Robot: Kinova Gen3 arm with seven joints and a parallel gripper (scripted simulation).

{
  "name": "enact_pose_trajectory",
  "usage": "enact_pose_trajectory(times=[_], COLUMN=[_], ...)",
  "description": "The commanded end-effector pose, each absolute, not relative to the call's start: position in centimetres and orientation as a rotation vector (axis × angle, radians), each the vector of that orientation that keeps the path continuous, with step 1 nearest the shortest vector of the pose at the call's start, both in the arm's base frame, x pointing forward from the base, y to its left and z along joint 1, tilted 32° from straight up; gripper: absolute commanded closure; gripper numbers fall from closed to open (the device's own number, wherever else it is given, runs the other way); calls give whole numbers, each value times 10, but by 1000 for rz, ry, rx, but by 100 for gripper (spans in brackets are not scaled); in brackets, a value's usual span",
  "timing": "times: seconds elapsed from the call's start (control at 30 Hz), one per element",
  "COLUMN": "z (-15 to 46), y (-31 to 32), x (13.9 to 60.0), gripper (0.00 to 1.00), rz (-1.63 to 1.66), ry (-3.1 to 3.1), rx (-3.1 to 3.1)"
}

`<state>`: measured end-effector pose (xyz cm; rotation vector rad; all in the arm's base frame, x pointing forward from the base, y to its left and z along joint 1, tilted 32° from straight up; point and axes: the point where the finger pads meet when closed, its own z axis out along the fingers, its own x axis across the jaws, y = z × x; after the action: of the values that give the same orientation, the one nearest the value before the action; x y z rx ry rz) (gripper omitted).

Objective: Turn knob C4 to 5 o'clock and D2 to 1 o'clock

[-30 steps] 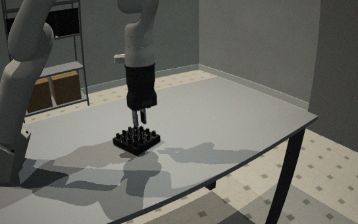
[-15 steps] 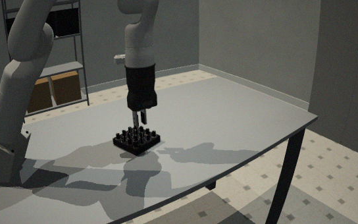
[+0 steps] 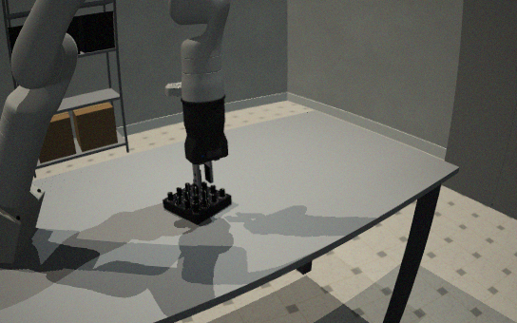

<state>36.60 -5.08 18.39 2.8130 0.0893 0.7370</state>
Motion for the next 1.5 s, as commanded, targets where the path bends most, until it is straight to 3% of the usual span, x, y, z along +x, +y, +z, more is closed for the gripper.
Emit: enact_pose_trajectory(times=[0.0,1.47], z=[180,156], y=[-51,-57], x=[366,382], gripper=[54,54], rz=[731,731], ry=[90,90], rx=[2818,2817])
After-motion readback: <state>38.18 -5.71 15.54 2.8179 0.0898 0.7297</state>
